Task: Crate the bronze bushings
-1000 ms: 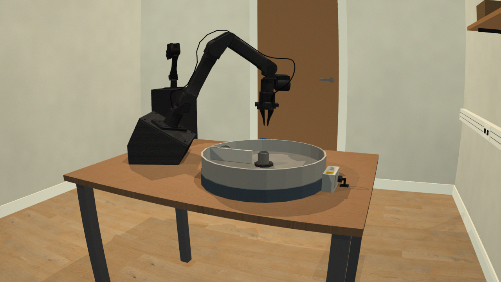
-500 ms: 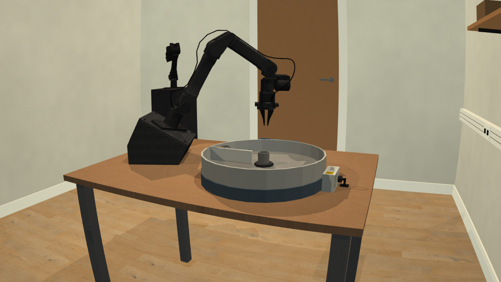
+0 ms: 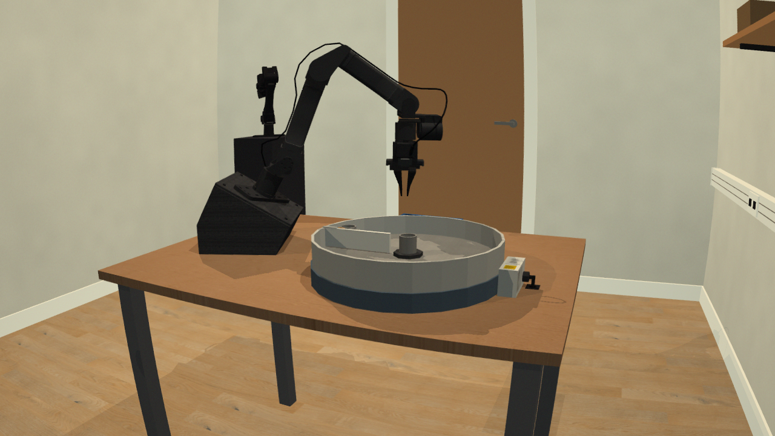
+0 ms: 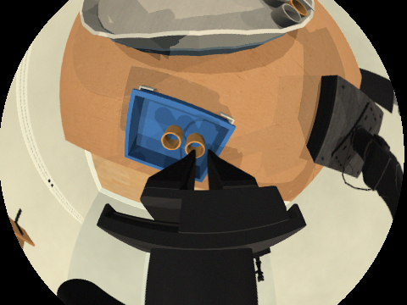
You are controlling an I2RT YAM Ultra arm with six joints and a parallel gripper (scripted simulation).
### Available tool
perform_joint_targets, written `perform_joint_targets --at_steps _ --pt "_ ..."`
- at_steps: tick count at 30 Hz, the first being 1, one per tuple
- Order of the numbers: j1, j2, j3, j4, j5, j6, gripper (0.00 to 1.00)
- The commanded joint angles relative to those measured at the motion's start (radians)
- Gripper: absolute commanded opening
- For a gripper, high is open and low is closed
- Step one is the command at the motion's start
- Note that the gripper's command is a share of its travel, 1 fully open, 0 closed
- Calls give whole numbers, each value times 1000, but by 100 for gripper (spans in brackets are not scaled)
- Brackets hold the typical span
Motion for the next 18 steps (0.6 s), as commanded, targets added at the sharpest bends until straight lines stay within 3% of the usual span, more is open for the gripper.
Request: perform_joint_targets --at_steps 1,7,10,11,13,14,18 --pt "-110 -107 -103 27 -51 -122 15" --pt "-426 -234 -273 68 -174 -391 15" --pt "-601 -252 -320 82 -247 -543 15" --pt "-663 -223 -335 86 -281 -593 15" --pt "-663 -223 -335 86 -281 -593 15" --pt "-738 -209 -299 68 -327 -671 15" --pt "-912 -170 -308 69 -399 -832 15"
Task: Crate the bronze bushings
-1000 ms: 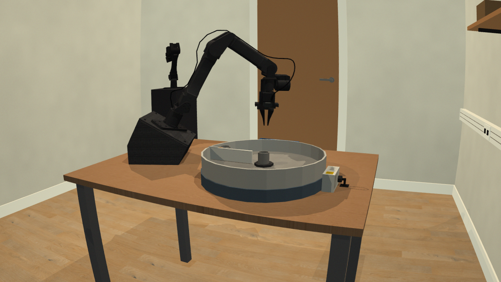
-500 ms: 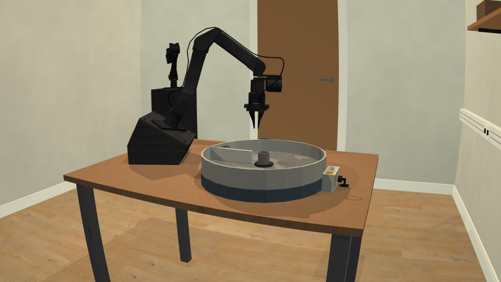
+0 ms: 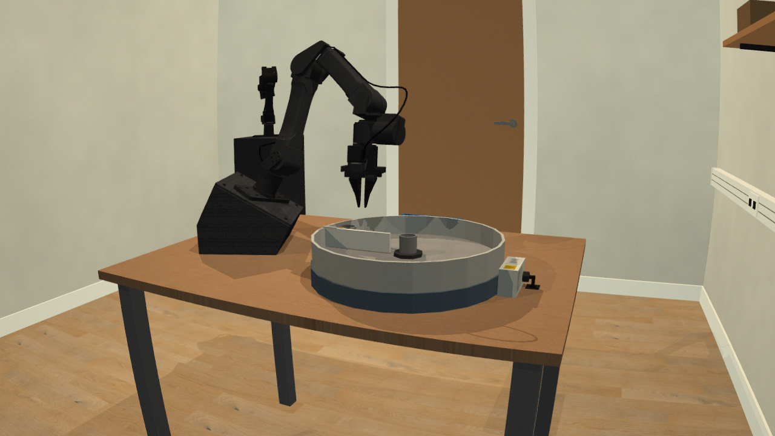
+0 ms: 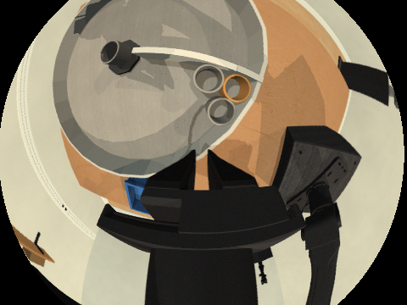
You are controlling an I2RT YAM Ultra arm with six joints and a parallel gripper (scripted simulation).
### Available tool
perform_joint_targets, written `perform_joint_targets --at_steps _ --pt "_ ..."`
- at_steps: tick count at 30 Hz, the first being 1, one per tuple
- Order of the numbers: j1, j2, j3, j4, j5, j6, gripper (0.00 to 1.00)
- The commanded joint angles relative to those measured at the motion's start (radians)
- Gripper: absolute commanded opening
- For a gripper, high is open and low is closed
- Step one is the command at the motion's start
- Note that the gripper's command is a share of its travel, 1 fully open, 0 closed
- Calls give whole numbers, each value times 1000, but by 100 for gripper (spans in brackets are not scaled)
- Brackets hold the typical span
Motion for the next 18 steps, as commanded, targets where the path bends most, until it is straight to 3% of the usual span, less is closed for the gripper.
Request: perform_joint_targets --at_steps 1,7,10,18 --pt "-116 34 19 4 -101 -209 15" --pt "-228 92 38 -9 -158 -334 15" --pt "-235 64 42 -14 -163 -347 15" --pt "-238 91 46 -13 -170 -352 15"
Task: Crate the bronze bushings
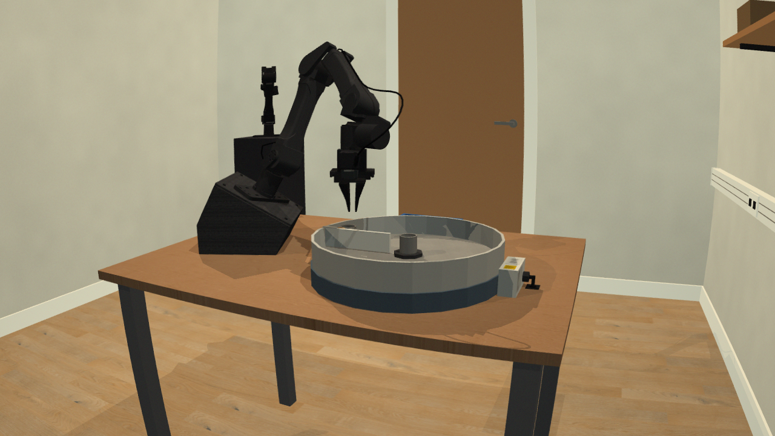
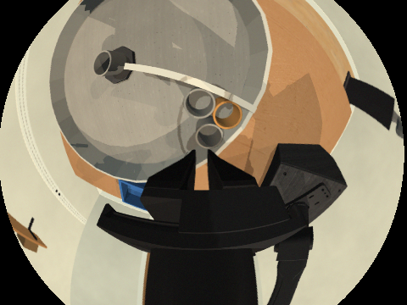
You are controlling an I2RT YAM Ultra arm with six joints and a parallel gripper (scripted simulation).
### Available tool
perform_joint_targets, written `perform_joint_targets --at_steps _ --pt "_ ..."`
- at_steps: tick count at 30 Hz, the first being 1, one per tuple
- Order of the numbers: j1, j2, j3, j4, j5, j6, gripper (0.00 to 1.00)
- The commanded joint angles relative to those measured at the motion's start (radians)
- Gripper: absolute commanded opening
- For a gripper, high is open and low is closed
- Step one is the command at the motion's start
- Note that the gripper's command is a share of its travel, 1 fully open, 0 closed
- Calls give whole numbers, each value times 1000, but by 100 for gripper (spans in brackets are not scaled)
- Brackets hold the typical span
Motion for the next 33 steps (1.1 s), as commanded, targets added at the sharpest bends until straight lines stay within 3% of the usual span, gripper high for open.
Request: perform_joint_targets --at_steps 1,33 --pt "-18 -1 37 -7 -14 -20 15" --pt "-20 22 47 -13 -12 -22 15"
